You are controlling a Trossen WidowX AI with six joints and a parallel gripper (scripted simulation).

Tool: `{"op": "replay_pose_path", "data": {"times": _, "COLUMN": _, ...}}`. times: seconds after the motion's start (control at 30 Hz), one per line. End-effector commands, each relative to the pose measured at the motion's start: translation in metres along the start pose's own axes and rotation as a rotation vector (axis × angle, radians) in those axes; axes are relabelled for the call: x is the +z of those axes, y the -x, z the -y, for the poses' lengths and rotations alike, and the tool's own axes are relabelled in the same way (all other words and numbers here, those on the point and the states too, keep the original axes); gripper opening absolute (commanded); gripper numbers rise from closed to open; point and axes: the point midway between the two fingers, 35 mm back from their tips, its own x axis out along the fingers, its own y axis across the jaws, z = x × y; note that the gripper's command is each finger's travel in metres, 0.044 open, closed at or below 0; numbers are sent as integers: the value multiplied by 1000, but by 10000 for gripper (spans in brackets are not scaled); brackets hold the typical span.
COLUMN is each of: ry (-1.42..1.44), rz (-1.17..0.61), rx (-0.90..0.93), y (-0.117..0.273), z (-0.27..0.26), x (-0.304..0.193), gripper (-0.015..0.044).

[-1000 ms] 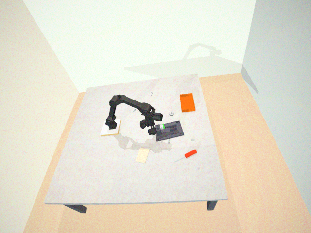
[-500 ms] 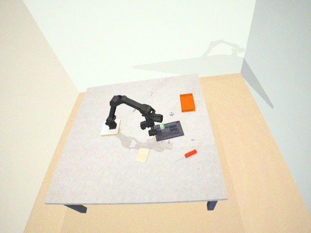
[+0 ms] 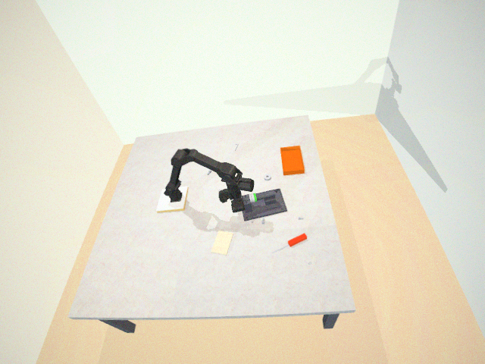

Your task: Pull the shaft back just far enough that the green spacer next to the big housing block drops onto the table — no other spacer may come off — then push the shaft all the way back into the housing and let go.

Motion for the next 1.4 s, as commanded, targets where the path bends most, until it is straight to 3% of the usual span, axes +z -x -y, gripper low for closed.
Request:
{"op": "replay_pose_path", "data": {"times": 0.0, "ry": 0, "rz": 0, "rx": 0, "y": 0, "z": 0, "x": 0, "gripper": 0}}
{"op": "replay_pose_path", "data": {"times": 1.37, "ry": -6, "rz": -4, "rx": -4, "y": 0, "z": 0, "x": 18, "gripper": 0}}
